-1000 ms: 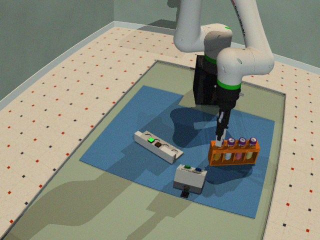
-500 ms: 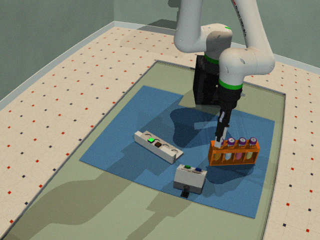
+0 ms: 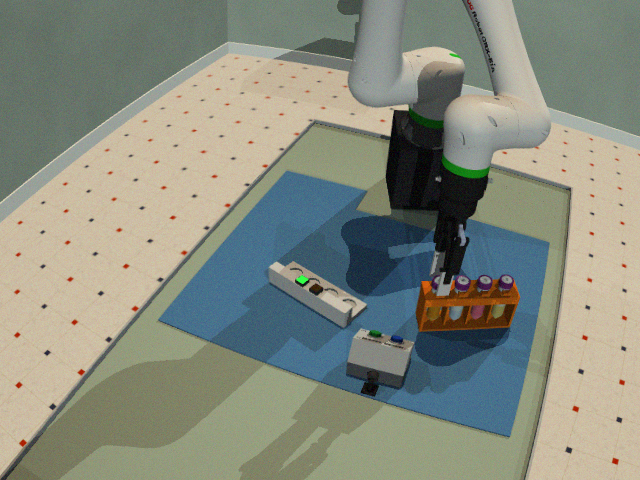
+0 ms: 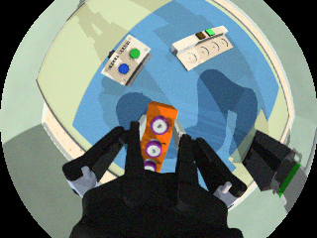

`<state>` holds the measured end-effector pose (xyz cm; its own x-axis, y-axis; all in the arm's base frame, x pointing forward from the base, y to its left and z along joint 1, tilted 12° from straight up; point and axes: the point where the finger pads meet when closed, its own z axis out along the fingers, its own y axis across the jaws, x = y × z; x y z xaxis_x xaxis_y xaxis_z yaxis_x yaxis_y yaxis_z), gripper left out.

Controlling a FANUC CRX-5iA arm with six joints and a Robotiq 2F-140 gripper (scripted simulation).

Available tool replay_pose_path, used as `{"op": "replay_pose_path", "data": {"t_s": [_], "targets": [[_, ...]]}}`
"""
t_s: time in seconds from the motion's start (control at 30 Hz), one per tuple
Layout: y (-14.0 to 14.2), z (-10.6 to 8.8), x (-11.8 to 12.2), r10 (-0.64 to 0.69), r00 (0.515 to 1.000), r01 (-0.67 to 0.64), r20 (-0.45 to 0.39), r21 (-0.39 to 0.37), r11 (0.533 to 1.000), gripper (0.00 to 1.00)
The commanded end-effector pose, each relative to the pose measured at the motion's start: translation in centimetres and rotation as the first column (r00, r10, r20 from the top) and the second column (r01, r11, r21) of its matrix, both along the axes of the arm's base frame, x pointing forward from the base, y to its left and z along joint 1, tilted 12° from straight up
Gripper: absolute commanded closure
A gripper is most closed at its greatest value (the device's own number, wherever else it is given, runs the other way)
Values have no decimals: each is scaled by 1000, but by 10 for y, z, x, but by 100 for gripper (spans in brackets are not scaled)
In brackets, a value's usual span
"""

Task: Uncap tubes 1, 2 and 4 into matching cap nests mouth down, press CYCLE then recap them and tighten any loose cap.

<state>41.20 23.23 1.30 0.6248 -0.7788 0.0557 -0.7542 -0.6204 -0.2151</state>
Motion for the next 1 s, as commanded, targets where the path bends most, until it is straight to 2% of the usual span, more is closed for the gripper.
{"op": "replay_pose_path", "data": {"t_s": [0.0, 0.03, 0.07, 0.17, 0.4, 0.43, 0.9, 0.97], "targets": [[0, 0, 0, 232, 973, -232, -8, -23, 972, 65], [0, 0, 0, 301, 954, -301, -3, -38, 953, 65], [0, 0, 0, 310, 951, -310, -3, -39, 950, 65], [0, 0, 0, 429, 903, -428, 2, -65, 902, 65], [0, 0, 0, 429, 903, -428, 2, -65, 902, 65], [0, 0, 0, 429, 903, -428, 2, -65, 902, 100], [0, 0, 0, 429, 903, -428, 2, -65, 902, 100], [0, 0, 0, 338, 941, -338, -1, -45, 940, 100]]}}
